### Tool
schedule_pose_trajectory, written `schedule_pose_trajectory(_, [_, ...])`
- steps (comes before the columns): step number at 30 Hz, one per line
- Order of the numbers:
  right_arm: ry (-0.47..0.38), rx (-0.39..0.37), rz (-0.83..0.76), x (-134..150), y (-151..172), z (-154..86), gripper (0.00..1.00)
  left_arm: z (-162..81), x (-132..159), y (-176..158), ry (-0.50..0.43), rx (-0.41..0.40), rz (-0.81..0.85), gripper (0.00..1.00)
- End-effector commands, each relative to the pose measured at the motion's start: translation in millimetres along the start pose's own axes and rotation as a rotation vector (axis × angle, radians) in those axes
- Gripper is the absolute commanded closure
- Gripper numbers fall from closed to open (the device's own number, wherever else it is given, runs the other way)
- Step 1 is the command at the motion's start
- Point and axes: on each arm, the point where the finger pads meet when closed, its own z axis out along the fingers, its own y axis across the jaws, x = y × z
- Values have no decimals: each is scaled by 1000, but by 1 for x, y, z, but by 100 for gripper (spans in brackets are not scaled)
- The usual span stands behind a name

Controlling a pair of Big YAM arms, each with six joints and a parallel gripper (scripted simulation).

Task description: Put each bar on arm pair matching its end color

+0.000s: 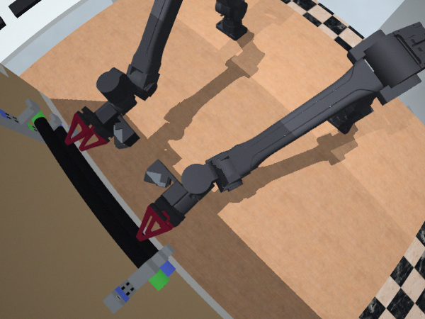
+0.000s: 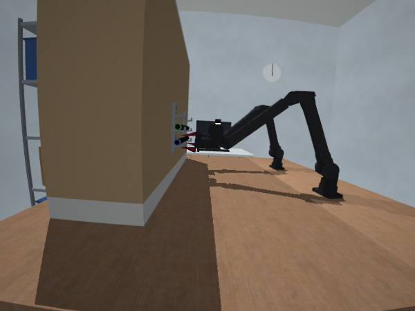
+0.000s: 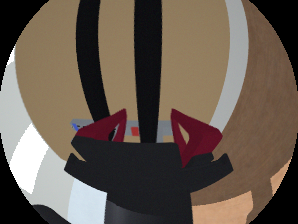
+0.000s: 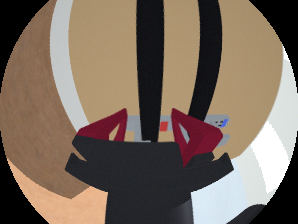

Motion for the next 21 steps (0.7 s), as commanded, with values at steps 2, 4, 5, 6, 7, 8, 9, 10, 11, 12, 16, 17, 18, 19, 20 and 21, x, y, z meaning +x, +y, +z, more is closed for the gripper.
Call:
schedule_pose_trajectory(2, [10, 37, 29, 6, -20, 18, 36, 16, 4, 23, 9, -36, -11, 36])
schedule_pose_trajectory(4, [10, 38, 29, 6, -20, 18, 36, 16, 4, 23, 9, -36, -11, 36])
schedule_pose_trajectory(5, [10, 38, 29, 6, -20, 18, 36, 16, 4, 23, 9, -36, -11, 36])
schedule_pose_trajectory(6, [10, 38, 29, 6, -20, 18, 36, 16, 4, 23, 9, -36, -11, 36])
schedule_pose_trajectory(7, [10, 38, 29, 6, -20, 18, 36, 16, 4, 23, 9, -36, -11, 36])
schedule_pose_trajectory(8, [10, 38, 29, 6, -20, 18, 36, 16, 4, 23, 9, -36, -11, 36])
schedule_pose_trajectory(9, [10, 38, 29, 6, -21, 18, 36, 16, 4, 23, 9, -36, -11, 36])
schedule_pose_trajectory(10, [10, 38, 29, 6, -21, 18, 36, 16, 4, 23, 9, -36, -11, 36])
schedule_pose_trajectory(11, [10, 38, 29, 6, -21, 18, 36, 16, 4, 23, 9, -36, -11, 36])
schedule_pose_trajectory(12, [10, 38, 29, 6, -21, 18, 36, 16, 4, 23, 9, -36, -11, 36])
schedule_pose_trajectory(16, [10, 38, 29, 6, -21, 18, 36, 16, 4, 23, 9, -36, -11, 36])
schedule_pose_trajectory(17, [10, 39, 29, 6, -21, 19, 36, 17, 4, 23, 9, -36, -11, 36])
schedule_pose_trajectory(18, [10, 39, 29, 6, -21, 20, 36, 18, 4, 23, 9, -36, -11, 36])
schedule_pose_trajectory(19, [10, 39, 29, 6, -21, 21, 36, 18, 4, 23, 9, -36, -11, 36])
schedule_pose_trajectory(20, [10, 39, 29, 6, -21, 22, 36, 19, 4, 24, 9, -36, -12, 36])
schedule_pose_trajectory(21, [10, 39, 29, 6, -21, 23, 36, 20, 4, 24, 9, -36, -12, 36])
